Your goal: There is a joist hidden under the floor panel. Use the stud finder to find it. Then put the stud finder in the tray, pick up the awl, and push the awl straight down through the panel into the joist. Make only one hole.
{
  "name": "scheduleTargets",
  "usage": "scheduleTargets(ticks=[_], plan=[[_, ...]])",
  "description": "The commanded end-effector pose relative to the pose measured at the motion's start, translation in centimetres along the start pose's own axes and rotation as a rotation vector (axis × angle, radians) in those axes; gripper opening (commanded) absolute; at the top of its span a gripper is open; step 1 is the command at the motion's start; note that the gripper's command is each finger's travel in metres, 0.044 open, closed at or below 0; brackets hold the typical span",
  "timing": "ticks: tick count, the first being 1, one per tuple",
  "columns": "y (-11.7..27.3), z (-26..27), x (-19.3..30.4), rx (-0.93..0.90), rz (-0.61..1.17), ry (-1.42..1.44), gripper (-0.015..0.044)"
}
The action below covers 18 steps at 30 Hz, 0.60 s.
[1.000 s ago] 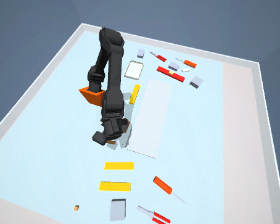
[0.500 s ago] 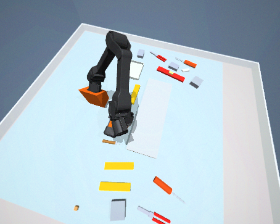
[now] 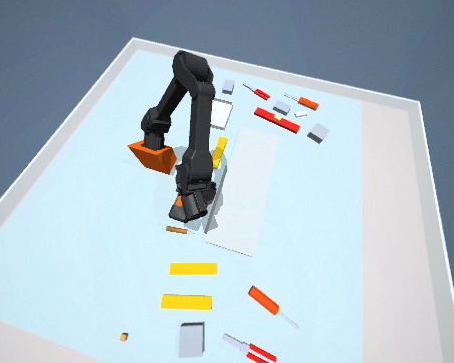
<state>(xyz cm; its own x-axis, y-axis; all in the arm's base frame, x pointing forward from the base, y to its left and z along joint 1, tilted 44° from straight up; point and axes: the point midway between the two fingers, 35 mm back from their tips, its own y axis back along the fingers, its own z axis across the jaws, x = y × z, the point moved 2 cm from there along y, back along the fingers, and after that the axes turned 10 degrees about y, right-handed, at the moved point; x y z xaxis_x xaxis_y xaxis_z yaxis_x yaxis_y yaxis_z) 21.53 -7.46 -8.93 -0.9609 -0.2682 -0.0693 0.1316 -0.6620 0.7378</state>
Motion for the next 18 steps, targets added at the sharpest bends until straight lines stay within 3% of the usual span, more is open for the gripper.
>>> scheduleTargets(ticks=[1, 18], plan=[[-1.0, 0.2, 0.1, -0.009, -0.001, -0.009, 0.0440], [-3.7, 0.3, -0.1, -0.011, -0.001, -0.008, 0.0440]])
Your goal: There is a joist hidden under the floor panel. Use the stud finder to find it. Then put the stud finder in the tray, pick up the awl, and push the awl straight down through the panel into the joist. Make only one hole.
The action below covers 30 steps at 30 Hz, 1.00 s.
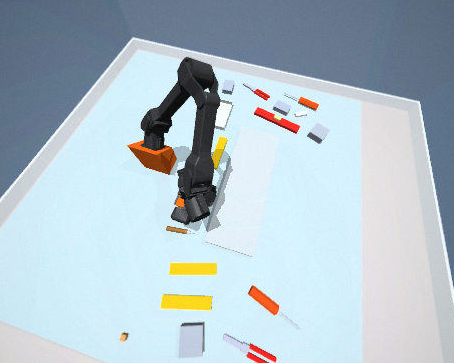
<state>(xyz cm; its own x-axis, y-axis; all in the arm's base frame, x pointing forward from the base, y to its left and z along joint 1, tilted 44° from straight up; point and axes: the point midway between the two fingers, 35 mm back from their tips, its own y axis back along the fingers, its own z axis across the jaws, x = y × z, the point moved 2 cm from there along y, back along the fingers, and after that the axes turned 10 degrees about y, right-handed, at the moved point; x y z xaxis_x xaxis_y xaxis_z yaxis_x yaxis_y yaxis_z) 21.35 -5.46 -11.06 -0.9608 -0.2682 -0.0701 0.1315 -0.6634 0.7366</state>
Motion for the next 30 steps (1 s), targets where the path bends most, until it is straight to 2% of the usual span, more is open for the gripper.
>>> scheduleTargets(ticks=[1, 5, 8, 20, 30], plan=[[-1.0, 0.2, 0.2, -0.009, -0.001, -0.009, 0.0440], [-1.3, 0.3, 0.2, -0.010, -0.001, -0.009, 0.0440], [-1.3, 0.3, 0.2, -0.010, -0.001, -0.009, 0.0361], [-1.3, 0.3, 0.2, -0.010, -0.001, -0.009, 0.0281], [0.3, 0.2, 0.2, -0.008, 0.000, -0.009, 0.0019]])
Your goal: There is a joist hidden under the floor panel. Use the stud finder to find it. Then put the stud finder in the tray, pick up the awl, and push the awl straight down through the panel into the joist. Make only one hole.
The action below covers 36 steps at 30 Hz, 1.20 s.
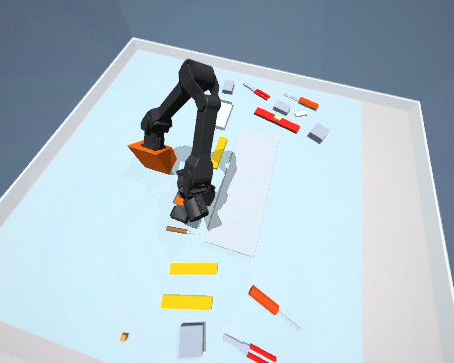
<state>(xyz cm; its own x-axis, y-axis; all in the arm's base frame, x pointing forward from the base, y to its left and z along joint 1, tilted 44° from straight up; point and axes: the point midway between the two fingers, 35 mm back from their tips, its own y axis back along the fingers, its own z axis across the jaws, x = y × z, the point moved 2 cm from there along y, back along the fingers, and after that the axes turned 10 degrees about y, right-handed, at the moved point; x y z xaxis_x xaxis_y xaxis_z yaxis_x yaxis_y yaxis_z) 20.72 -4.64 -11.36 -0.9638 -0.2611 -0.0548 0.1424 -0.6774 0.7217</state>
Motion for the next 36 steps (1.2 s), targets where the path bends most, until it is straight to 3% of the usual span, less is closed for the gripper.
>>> scheduleTargets(ticks=[1, 9, 36], plan=[[1.3, -0.3, -0.1, 0.014, -0.006, 0.007, 0.0000], [3.0, -0.2, 0.0, 0.014, -0.006, 0.007, 0.0000], [3.2, -4.3, 0.7, 0.018, -0.006, 0.007, 0.0000]])
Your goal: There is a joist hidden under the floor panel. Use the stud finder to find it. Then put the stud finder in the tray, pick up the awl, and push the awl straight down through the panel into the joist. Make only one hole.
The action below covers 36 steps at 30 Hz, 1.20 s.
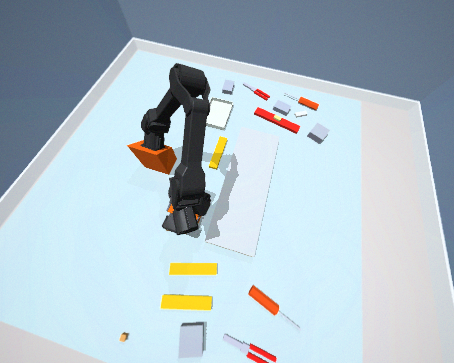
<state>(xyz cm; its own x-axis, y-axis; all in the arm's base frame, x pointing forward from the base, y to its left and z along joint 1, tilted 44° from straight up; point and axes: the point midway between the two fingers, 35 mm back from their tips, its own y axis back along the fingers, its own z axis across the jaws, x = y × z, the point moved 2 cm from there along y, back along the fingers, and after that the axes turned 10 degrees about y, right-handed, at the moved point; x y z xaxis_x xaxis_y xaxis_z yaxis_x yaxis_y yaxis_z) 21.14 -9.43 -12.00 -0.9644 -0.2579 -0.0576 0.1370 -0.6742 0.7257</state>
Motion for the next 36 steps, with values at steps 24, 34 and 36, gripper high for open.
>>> scheduleTargets(ticks=[24, 34, 36], plan=[[0.0, 0.3, -0.2, 0.126, 0.032, -0.004, 0.0000], [-0.1, 0.7, -0.2, 0.180, 0.042, -0.010, 0.0000], [-0.1, 0.7, -0.2, 0.191, 0.043, -0.011, 0.0000]])
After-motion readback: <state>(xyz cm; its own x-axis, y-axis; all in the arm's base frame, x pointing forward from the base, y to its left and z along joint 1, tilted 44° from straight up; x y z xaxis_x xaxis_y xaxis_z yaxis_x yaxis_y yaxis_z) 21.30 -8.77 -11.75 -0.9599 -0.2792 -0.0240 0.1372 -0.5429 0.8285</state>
